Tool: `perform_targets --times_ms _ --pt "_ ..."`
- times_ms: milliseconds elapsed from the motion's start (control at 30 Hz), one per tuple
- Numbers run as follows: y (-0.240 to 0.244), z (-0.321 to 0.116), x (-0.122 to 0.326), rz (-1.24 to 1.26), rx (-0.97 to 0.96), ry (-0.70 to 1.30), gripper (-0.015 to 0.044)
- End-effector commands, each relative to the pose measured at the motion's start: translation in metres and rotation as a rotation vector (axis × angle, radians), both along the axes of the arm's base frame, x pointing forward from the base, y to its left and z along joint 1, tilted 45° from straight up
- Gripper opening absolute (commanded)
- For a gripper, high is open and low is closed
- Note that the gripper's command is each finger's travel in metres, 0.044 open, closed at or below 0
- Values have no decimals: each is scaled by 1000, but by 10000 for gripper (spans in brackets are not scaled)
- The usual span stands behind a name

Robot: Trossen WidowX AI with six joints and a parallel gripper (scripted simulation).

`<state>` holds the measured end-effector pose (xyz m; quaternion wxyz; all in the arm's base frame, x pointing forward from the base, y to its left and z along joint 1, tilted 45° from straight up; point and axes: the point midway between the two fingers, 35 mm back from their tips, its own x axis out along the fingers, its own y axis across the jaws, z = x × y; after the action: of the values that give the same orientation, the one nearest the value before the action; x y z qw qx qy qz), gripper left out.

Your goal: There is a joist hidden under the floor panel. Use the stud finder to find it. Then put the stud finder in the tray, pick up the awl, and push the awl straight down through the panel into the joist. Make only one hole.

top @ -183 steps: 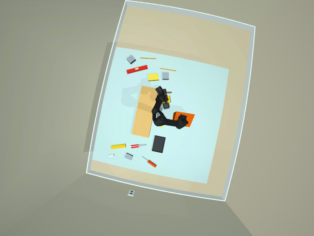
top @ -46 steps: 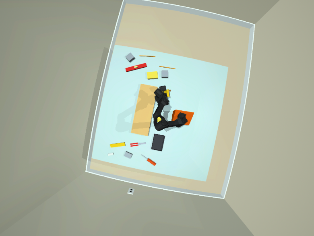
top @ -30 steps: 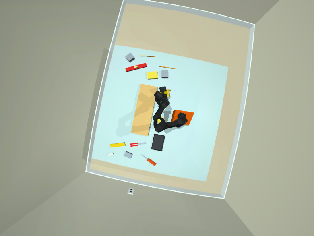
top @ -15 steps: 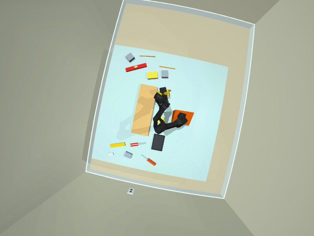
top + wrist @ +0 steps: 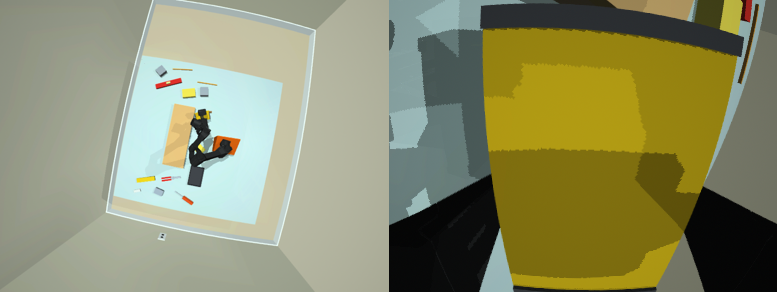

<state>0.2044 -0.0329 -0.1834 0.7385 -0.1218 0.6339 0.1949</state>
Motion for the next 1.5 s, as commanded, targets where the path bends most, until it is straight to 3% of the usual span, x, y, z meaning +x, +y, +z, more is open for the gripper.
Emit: perform_targets --times_ms 0,833,1467 --pt "-1 -1 -1 -13 -33 -8 0" --pt "4 4 -3 -63 -171 -95 0" --pt "17 -8 -5 -56 -160 -91 0"
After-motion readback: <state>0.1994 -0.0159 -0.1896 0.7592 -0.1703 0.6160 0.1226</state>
